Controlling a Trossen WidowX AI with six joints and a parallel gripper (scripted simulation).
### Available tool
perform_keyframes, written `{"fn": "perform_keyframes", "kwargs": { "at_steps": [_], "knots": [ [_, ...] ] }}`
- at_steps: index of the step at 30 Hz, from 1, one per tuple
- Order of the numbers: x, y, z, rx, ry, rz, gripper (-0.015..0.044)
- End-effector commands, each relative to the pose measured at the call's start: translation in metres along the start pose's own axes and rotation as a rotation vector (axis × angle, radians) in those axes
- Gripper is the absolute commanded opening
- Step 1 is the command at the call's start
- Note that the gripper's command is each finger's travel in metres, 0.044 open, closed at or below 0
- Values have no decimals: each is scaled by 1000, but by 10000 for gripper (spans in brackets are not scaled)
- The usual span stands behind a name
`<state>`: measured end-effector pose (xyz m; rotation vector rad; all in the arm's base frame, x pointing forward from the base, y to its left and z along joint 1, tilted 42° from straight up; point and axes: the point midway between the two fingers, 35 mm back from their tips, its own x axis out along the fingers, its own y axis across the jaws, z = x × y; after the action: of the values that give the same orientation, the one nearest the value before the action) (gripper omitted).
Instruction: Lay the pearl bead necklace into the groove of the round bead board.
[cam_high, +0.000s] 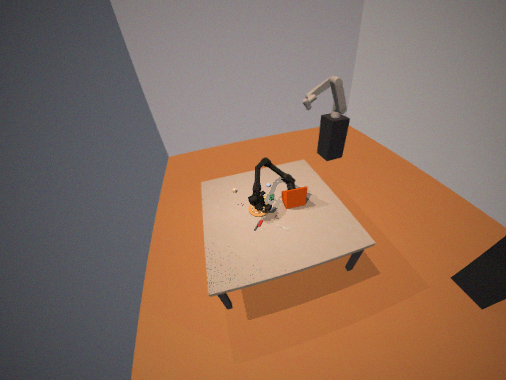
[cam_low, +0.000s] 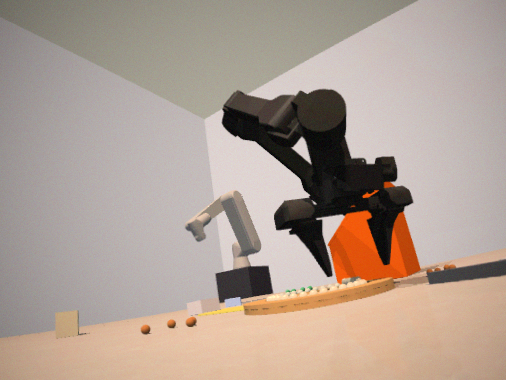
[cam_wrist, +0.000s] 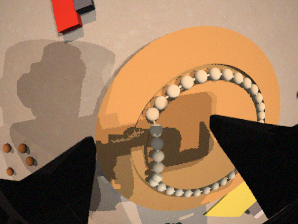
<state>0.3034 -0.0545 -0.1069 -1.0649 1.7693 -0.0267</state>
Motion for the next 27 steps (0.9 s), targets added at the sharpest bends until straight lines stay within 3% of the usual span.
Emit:
{"fn": "perform_keyframes", "kwargs": {
  "at_steps": [1,6,27],
  "knots": [
    [-24,-2,-5,-14,-15,-4,256],
    [-23,-2,-6,-15,-14,-4,125],
    [3,-3,-5,-14,-14,-6,120]
  ]
}}
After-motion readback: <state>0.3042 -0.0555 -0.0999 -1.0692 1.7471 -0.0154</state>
